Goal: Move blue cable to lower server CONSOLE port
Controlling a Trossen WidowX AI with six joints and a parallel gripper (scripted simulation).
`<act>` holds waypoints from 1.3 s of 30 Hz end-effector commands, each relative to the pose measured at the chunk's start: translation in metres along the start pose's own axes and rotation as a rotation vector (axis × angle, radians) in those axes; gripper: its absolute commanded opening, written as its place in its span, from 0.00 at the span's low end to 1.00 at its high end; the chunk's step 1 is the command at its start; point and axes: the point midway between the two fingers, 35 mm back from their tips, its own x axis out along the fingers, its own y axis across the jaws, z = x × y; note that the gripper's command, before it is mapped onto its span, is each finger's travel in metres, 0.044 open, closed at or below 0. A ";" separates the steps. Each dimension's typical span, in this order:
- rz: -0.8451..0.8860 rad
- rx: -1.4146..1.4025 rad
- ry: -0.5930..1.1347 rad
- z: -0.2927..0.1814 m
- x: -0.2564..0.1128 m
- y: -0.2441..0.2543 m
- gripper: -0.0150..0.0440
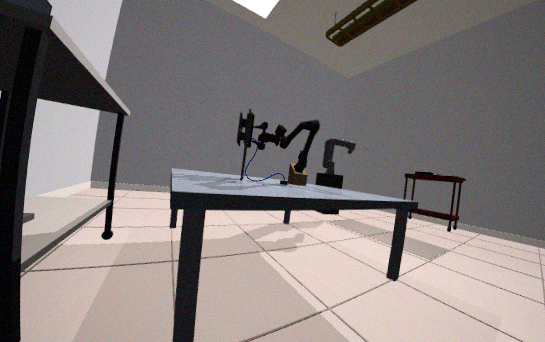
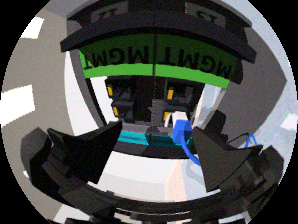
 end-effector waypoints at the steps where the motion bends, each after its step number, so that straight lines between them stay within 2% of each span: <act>1: 0.002 -0.001 -0.008 0.003 -0.001 0.000 1.00; 39: 0.002 -0.002 -0.008 0.017 -0.006 0.004 1.00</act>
